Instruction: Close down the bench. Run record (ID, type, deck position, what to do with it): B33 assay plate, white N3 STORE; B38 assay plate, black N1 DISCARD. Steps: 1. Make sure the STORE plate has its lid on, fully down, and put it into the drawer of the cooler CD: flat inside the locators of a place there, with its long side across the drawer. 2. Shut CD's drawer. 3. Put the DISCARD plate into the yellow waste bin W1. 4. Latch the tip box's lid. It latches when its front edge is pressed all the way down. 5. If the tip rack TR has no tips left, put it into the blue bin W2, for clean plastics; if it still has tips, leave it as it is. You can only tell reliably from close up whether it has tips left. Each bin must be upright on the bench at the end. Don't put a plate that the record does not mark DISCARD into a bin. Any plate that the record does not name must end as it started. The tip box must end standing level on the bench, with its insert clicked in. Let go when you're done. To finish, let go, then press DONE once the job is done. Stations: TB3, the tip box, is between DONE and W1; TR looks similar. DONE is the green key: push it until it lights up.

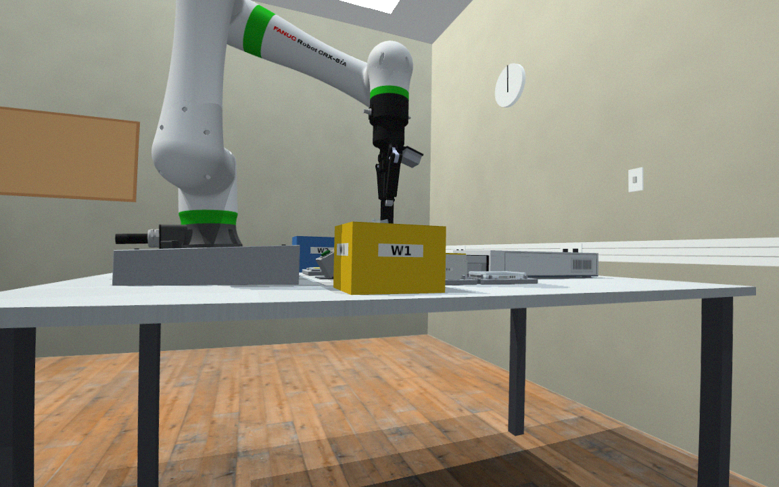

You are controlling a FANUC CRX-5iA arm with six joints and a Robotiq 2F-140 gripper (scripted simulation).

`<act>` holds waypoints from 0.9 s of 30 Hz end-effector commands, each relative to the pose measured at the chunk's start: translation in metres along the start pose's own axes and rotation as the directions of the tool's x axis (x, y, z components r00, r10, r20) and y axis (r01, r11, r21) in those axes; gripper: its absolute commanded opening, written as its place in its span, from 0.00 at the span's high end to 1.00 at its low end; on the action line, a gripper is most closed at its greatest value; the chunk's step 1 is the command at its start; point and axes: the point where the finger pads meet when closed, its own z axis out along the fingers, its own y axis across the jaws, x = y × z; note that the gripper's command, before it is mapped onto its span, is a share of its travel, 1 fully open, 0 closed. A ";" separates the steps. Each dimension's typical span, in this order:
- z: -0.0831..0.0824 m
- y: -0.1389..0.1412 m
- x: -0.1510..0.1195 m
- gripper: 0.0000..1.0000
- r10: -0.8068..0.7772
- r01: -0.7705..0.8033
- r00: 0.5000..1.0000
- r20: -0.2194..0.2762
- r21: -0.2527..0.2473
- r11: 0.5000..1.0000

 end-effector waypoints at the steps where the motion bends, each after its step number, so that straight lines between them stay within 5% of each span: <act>1: -0.002 0.000 -0.005 0.90 0.000 0.000 1.000 -0.002 -0.001 1.000; 27: -0.005 0.000 -0.030 0.90 0.000 0.000 1.000 -0.001 -0.001 1.000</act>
